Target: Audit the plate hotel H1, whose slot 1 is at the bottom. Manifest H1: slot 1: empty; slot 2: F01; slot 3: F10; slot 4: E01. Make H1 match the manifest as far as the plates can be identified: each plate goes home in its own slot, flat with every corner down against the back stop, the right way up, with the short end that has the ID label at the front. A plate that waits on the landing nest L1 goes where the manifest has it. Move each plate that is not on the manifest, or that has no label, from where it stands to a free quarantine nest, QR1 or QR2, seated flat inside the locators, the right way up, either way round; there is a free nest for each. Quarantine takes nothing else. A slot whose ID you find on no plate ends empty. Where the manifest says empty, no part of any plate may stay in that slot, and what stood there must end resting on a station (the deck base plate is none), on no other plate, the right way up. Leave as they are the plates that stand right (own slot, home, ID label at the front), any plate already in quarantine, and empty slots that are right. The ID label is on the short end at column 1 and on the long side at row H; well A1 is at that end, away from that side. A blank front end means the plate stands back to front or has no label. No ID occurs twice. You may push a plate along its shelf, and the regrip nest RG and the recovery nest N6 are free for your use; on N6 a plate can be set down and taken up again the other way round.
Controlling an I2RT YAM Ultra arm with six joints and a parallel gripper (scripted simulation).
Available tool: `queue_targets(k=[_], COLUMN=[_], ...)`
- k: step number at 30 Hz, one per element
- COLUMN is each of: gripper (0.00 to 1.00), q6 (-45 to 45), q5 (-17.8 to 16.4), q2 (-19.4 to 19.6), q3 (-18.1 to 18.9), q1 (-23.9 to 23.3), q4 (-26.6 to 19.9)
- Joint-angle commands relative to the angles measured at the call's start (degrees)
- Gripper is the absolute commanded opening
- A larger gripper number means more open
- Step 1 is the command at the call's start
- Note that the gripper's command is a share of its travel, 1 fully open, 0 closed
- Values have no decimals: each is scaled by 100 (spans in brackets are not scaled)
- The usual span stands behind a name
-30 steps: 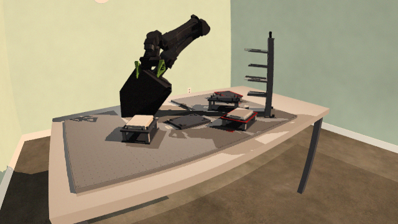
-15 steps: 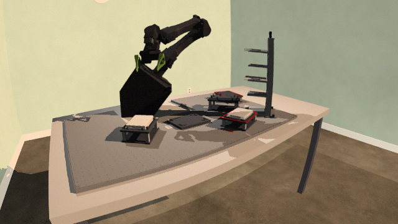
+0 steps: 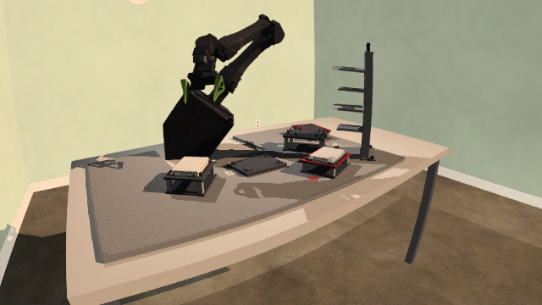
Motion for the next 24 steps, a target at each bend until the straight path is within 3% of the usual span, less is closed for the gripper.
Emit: queue_targets(k=[1,5,20,22,24], gripper=[100,100,100,100,100], q6=[309,402,-416,-416,-518], q5=[155,198,326,326,347], q2=[253,399,2143,2143,2387], q3=[331,430,3013,3013,3392], q1=[117,197,602,602,573], q4=[469,578,-1975,-1975,-2319])
